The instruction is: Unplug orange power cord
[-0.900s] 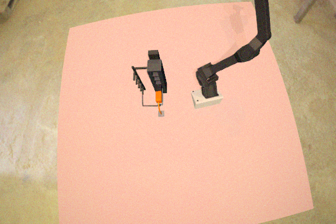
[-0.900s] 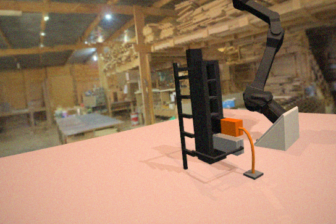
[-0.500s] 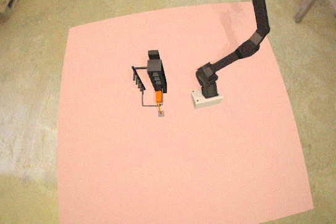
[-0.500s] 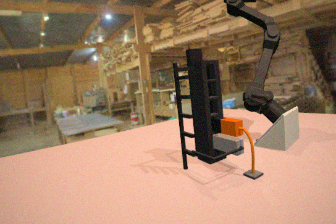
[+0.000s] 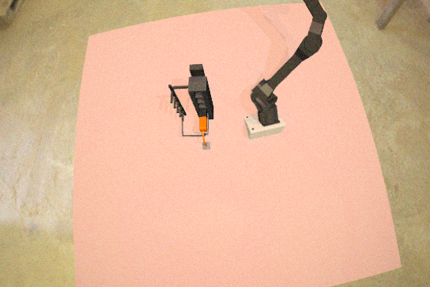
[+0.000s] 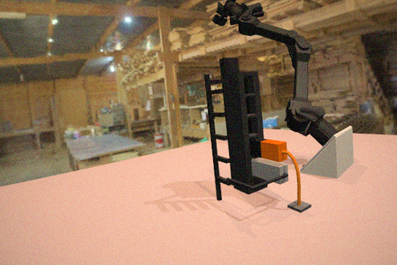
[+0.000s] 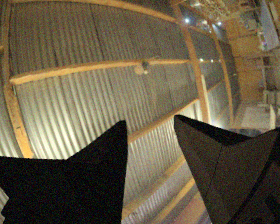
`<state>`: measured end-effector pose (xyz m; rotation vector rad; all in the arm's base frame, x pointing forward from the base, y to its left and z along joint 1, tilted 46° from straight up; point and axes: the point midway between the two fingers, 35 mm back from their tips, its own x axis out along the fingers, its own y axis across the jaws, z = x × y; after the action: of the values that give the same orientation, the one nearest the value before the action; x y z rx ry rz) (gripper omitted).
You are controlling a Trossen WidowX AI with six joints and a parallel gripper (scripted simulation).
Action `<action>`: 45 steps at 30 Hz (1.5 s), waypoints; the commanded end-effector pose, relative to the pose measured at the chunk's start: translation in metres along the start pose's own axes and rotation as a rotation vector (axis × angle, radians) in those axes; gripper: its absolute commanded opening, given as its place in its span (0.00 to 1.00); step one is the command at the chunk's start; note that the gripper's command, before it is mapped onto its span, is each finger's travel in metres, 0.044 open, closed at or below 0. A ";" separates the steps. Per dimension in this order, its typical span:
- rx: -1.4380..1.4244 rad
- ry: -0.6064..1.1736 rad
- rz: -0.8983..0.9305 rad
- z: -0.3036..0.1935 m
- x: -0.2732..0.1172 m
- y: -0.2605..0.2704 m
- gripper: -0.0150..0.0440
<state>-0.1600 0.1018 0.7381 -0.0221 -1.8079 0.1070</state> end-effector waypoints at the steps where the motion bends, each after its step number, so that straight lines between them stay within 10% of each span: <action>1: -0.007 0.122 -0.136 -0.052 -0.005 -0.055 0.53; 21: -0.040 0.933 -0.558 -0.325 -0.164 -0.195 0.53; 45: -0.211 2.181 -0.202 -0.475 -0.518 -0.076 0.53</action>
<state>0.4185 0.0008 0.4008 0.0261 0.2228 -0.2380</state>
